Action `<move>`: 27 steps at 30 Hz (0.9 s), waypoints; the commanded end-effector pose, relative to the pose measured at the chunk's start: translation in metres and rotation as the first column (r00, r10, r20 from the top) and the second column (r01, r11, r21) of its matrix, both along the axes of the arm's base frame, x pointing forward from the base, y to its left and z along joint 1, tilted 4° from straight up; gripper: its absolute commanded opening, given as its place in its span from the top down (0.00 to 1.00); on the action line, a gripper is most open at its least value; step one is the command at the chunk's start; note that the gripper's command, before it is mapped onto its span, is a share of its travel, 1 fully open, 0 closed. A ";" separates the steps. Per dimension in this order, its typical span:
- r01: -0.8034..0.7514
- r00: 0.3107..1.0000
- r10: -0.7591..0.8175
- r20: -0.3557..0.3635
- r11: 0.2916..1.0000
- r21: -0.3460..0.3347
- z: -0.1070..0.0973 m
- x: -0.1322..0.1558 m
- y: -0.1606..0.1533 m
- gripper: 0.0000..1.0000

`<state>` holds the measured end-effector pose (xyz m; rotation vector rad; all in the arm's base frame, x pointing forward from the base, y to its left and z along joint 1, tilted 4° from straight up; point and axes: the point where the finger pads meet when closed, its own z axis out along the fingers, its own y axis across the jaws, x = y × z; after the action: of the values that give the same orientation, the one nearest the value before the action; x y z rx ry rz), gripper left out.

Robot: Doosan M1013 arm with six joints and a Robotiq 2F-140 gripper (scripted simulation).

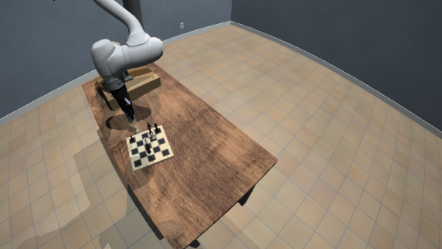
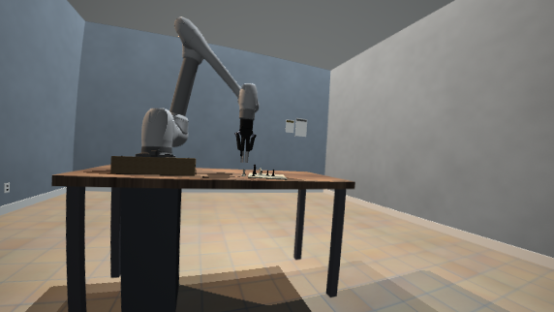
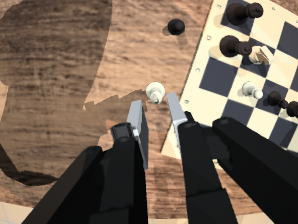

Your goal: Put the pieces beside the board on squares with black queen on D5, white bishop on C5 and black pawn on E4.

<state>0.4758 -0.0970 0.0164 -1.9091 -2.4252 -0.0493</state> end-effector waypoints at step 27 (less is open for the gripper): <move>0.000 1.000 0.000 0.000 1.000 0.000 -0.026 0.000 0.002 0.78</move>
<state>0.4753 -0.0956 -0.0097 -1.9092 -2.4252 -0.0493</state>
